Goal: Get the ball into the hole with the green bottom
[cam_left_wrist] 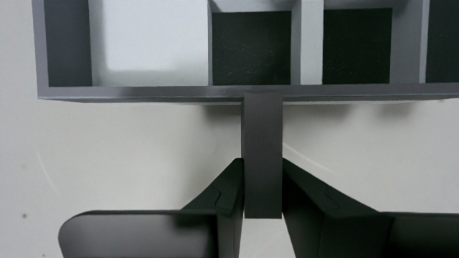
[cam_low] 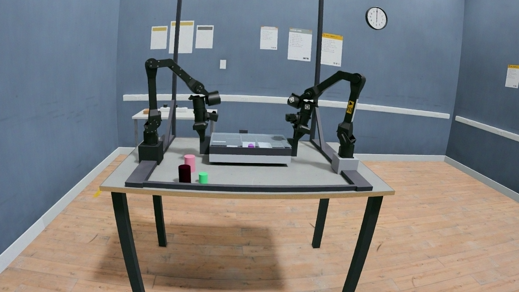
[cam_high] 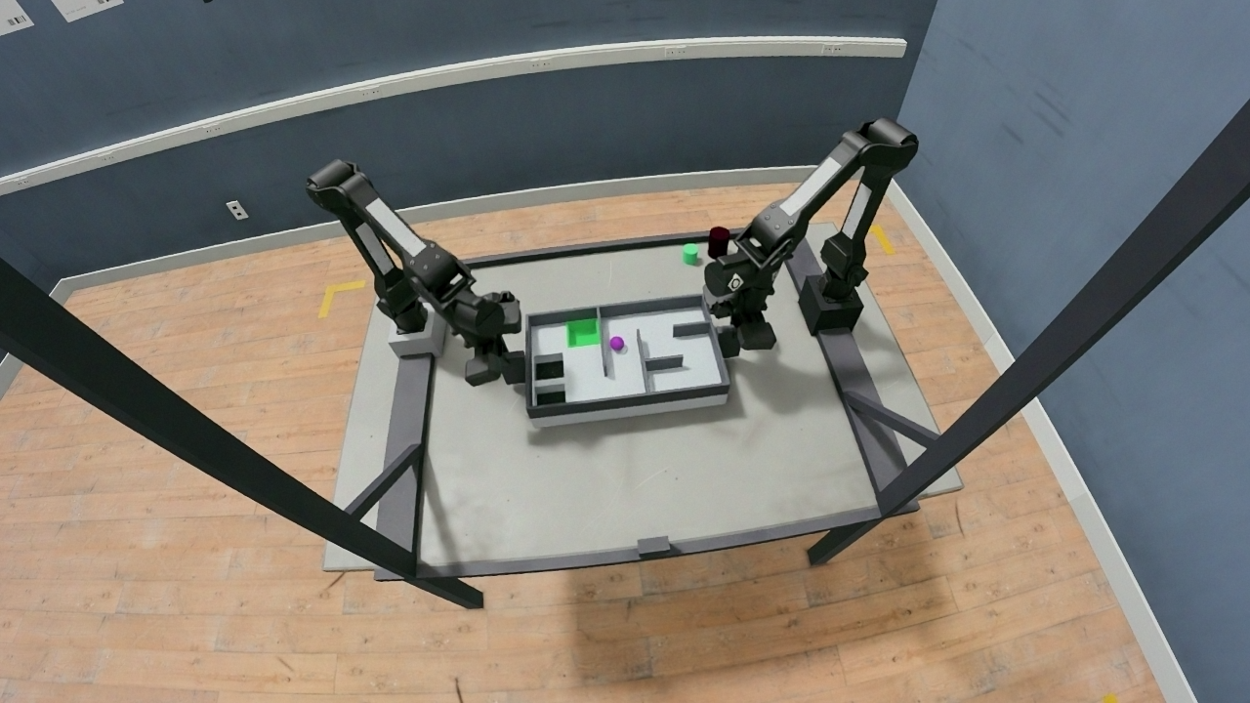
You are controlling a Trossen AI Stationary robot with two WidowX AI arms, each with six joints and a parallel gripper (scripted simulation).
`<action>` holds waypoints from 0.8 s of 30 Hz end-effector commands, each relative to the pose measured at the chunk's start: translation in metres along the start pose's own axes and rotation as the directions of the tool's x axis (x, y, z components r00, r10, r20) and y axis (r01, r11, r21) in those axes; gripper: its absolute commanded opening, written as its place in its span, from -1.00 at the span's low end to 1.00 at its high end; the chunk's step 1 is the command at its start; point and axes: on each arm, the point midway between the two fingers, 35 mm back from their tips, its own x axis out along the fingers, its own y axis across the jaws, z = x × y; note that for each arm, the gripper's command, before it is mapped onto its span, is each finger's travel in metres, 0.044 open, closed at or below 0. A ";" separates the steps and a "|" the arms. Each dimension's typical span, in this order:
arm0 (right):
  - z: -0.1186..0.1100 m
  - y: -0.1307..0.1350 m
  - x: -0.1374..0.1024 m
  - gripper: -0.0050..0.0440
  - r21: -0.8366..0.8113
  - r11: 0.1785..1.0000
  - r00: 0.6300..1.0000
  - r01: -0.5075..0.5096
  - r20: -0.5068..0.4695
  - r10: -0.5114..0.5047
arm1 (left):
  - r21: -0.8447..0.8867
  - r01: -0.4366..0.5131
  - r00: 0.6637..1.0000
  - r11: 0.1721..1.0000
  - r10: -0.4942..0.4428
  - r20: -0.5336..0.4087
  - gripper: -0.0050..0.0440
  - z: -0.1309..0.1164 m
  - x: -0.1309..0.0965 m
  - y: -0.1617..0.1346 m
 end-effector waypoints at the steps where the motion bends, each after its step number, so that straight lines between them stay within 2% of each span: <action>1: 0.004 0.000 -0.003 -1.00 0.003 0.999 0.997 -0.049 0.061 0.049 | -0.015 0.063 0.998 0.998 -0.063 0.013 -1.00 0.015 -0.018 -0.004; 3: 0.003 0.001 0.001 -1.00 0.001 0.999 0.997 -0.033 0.074 0.033 | -0.012 0.045 0.999 0.999 -0.045 -0.009 -1.00 0.016 -0.018 -0.005; 5: 0.009 0.002 -0.005 -1.00 0.003 0.999 0.998 -0.045 0.048 0.045 | -0.015 0.047 0.999 0.999 -0.047 0.008 -1.00 0.006 -0.010 -0.002; 7: 0.003 0.002 0.000 -1.00 0.000 1.000 0.998 -0.017 0.058 0.017 | -0.012 0.030 1.000 0.999 -0.030 0.003 -1.00 0.014 -0.015 -0.006; 8: 0.010 0.003 -0.007 -1.00 0.000 0.999 0.997 -0.033 0.074 0.033 | -0.015 0.042 0.999 0.999 -0.042 0.015 -1.00 0.014 -0.015 -0.006; 9: 0.011 0.004 -0.009 -1.00 0.000 1.000 0.999 -0.022 0.037 0.022 | -0.010 0.022 0.999 1.000 -0.021 0.024 -1.00 0.003 -0.007 -0.001; 12: 0.009 0.003 -0.006 -1.00 -0.001 1.000 0.999 -0.017 0.046 0.017 | -0.007 0.014 1.000 1.000 -0.014 0.004 -1.00 0.004 -0.006 -0.001; 13: 0.008 0.005 -0.005 -1.00 -0.003 1.000 0.999 0.007 0.048 -0.007 | -0.005 0.005 1.000 1.000 -0.005 0.019 -1.00 0.012 -0.012 -0.008; 14: 0.012 0.005 -0.011 -1.00 -0.003 1.000 1.000 0.005 0.027 -0.005 | -0.001 -0.011 1.000 1.000 0.011 0.025 -1.00 0.001 -0.001 -0.002; 18: 0.014 0.006 -0.017 -1.00 -0.007 1.000 1.000 0.023 -0.002 -0.023 | 0.002 -0.025 0.998 1.000 0.025 0.056 -1.00 -0.001 0.004 -0.005; 22: 0.009 0.004 -0.015 -1.00 -0.007 1.000 1.000 0.017 0.011 -0.017 | 0.002 -0.011 0.998 1.000 0.011 0.061 -1.00 0.007 -0.002 -0.007; 23: 0.014 0.005 -0.020 -1.00 -0.002 1.000 1.000 -0.003 0.013 0.003 | -0.002 0.006 0.998 1.000 -0.006 0.069 -1.00 0.006 -0.003 -0.006; 24: 0.008 0.003 -0.013 -1.00 -0.002 1.000 1.000 0.007 0.013 -0.007 | -0.002 0.011 0.998 1.000 -0.011 0.059 -1.00 0.009 -0.008 -0.008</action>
